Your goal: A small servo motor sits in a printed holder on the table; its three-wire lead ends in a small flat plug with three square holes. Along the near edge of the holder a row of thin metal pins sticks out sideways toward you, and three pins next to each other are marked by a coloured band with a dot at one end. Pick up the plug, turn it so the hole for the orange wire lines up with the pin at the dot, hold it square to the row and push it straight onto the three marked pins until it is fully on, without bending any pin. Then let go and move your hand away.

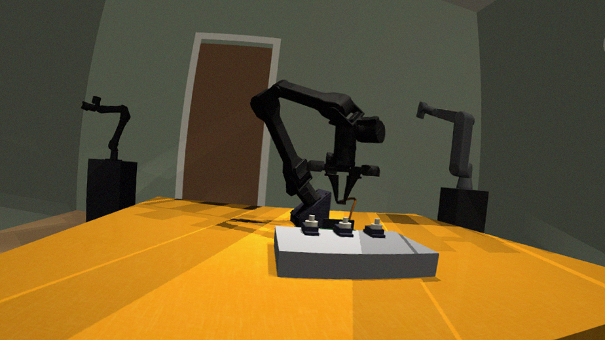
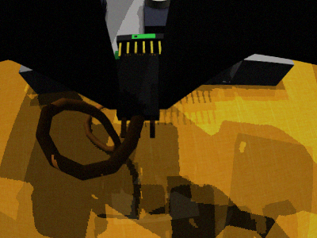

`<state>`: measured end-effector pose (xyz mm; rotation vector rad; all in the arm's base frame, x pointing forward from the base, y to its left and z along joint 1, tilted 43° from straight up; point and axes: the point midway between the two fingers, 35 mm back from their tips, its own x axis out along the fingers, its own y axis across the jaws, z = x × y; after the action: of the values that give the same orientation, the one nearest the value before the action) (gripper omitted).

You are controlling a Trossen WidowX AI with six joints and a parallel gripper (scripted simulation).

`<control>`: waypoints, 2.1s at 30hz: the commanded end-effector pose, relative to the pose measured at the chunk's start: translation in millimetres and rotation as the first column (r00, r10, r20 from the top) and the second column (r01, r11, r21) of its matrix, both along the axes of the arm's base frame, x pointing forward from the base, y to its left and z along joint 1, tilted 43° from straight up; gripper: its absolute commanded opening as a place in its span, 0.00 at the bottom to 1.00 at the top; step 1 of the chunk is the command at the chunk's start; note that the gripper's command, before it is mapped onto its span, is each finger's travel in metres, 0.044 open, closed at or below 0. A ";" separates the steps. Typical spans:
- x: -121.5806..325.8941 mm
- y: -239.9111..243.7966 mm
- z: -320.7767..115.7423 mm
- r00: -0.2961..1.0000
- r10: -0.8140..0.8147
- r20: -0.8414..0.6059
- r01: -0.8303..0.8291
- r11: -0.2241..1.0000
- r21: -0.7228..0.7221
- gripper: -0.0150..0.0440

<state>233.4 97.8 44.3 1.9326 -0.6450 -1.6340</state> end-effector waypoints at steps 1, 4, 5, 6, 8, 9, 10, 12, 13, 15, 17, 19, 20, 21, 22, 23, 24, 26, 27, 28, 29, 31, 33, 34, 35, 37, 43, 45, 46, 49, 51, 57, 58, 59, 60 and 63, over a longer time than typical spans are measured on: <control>-2.7 -7.7 -5.6 0.999 0.028 -0.029 -0.028 1.000 -0.006 0.25; -0.5 -16.2 -15.1 0.999 0.029 -0.030 -0.029 1.000 -0.006 0.25; 0.2 -19.7 -18.9 0.999 0.029 -0.030 -0.029 1.000 -0.006 0.25; 0.8 -23.4 -22.8 0.999 0.029 -0.030 -0.029 1.000 -0.007 0.25; 1.5 -28.2 -27.6 0.999 0.030 -0.030 -0.030 1.000 -0.007 0.25; 1.5 -28.9 -28.2 0.999 0.030 -0.030 -0.030 1.000 -0.007 0.25; 1.5 -28.9 -28.2 0.999 0.030 -0.030 -0.030 1.000 -0.007 0.25; 1.5 -28.9 -28.2 0.999 0.030 -0.030 -0.030 1.000 -0.007 0.25; 2.2 -28.7 -28.1 0.999 0.030 -0.030 -0.030 1.000 -0.007 0.25; 5.5 -28.0 -27.6 0.999 0.030 -0.030 -0.030 1.000 -0.007 0.25; 10.8 -27.2 -26.7 0.999 0.030 -0.030 -0.030 1.000 -0.007 0.25; 18.3 -26.2 -25.3 0.999 0.030 -0.029 -0.030 1.000 -0.007 0.25; 21.9 -25.7 -24.5 0.999 0.030 -0.029 -0.030 1.000 -0.007 0.25; 25.5 -25.2 -23.7 0.999 0.030 -0.029 -0.030 1.000 -0.007 0.25; 28.9 -24.7 -22.7 0.999 0.030 -0.029 -0.030 1.000 -0.007 0.25; 31.5 -24.3 -21.8 0.999 0.030 -0.029 -0.030 1.000 -0.007 0.25; 33.0 -23.9 -21.2 0.999 0.030 -0.029 -0.030 1.000 -0.007 0.25; 33.6 -23.6 -21.0 0.999 0.030 -0.029 -0.030 1.000 -0.007 0.25; 34.1 -23.5 -20.9 0.999 0.030 -0.028 -0.030 1.000 -0.007 0.25; 34.7 -23.4 -20.9 0.999 0.030 -0.028 -0.030 1.000 -0.007 0.25; 35.6 -23.2 -20.9 0.999 0.030 -0.028 -0.030 1.000 -0.007 0.25; 37.6 -22.7 -20.9 0.999 0.030 -0.028 -0.030 1.000 -0.007 0.25; 38.9 -22.2 -21.1 0.999 0.030 -0.028 -0.030 1.000 -0.007 0.25; 39.0 -22.1 -21.2 0.999 0.030 -0.028 -0.030 1.000 -0.007 0.25; 39.2 -22.0 -21.2 0.999 0.030 -0.028 -0.030 1.000 -0.007 0.25; 39.7 -22.0 -21.1 0.999 0.030 -0.028 -0.030 1.000 -0.007 0.25; 43.2 -21.5 -20.6 0.999 0.030 -0.028 -0.030 1.000 -0.007 0.25; 44.5 -21.4 -20.4 0.999 0.030 -0.028 -0.030 1.000 -0.007 0.25; 45.1 -21.3 -20.3 0.999 0.030 -0.028 -0.030 1.000 -0.007 0.25; 47.1 -21.1 -20.0 0.999 0.030 -0.028 -0.030 1.000 -0.007 0.25; 48.4 -21.0 -19.8 0.999 0.030 -0.028 -0.030 1.000 -0.007 0.25; 52.3 -20.8 -19.1 0.999 0.030 -0.028 -0.030 1.000 -0.007 0.25; 53.0 -20.7 -19.0 0.999 0.030 -0.027 -0.030 1.000 -0.007 0.25; 53.6 -20.7 -18.9 0.999 0.030 -0.027 -0.030 1.000 -0.007 0.25; 54.3 -20.7 -18.7 0.999 0.030 -0.027 -0.030 1.000 -0.007 0.25; 56.2 -20.5 -18.4 0.999 0.030 -0.027 -0.030 1.000 -0.007 0.25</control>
<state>284.4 75.7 24.2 1.8972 -0.6113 -1.6425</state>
